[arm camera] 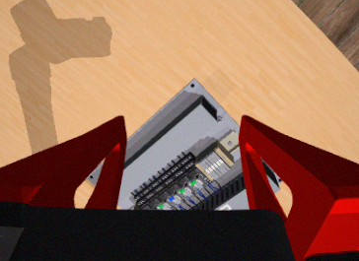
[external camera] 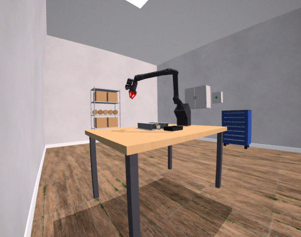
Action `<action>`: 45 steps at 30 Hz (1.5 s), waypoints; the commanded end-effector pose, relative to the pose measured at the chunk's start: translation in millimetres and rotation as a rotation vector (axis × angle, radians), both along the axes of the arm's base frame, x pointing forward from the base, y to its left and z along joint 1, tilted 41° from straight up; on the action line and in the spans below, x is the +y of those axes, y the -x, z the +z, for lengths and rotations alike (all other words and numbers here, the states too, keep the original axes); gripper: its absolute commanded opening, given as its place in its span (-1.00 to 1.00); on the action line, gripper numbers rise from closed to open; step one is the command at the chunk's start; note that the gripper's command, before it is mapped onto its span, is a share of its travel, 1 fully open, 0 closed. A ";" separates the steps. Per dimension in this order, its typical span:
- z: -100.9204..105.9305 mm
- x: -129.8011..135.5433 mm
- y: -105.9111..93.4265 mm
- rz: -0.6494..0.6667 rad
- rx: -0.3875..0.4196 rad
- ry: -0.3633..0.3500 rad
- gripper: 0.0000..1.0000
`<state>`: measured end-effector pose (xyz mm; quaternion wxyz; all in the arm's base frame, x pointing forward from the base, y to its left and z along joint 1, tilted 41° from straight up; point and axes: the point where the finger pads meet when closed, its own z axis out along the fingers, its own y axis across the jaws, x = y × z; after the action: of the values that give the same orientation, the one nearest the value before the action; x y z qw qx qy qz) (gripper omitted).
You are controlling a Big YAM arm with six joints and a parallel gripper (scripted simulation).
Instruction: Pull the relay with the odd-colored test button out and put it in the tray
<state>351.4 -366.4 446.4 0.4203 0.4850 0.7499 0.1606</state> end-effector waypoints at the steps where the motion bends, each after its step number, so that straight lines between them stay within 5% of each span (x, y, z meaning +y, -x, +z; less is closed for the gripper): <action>1: 23.7 -0.9 3.6 -0.007 -0.026 0.043 0.17; 45: 14.7 10.6 -4.0 0.039 -0.010 0.080 0.17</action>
<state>355.0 -363.1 443.2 0.4185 0.4757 0.7577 0.1561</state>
